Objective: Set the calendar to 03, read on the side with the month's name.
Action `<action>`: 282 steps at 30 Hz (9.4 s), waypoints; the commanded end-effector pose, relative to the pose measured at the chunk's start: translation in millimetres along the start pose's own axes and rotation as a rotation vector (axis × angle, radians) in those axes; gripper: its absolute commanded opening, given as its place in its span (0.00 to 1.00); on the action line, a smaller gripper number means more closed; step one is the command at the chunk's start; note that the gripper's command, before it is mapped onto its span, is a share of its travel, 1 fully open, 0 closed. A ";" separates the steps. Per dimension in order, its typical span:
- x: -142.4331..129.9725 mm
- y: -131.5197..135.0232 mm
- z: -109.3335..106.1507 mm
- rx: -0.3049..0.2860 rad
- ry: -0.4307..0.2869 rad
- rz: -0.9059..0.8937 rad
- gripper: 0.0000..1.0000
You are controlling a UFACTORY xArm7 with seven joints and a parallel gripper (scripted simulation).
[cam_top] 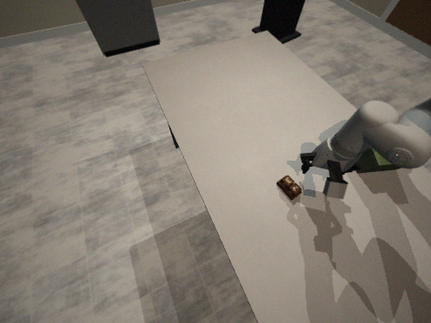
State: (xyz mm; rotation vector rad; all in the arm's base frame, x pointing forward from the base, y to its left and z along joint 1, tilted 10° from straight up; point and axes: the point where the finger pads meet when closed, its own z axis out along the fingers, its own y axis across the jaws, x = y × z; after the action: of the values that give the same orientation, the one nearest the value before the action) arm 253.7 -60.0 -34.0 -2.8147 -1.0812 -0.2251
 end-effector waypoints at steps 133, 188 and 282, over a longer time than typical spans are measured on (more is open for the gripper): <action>44.2 -38.0 26.6 0.001 -0.011 0.371 1.00; 52.2 39.1 -0.3 0.003 -0.011 -0.021 1.00; 66.9 191.1 27.5 0.007 -0.009 -0.676 1.00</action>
State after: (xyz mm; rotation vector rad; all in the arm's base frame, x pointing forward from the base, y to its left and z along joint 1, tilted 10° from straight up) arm 432.7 -151.7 -60.8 -2.3319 -1.9854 -0.2570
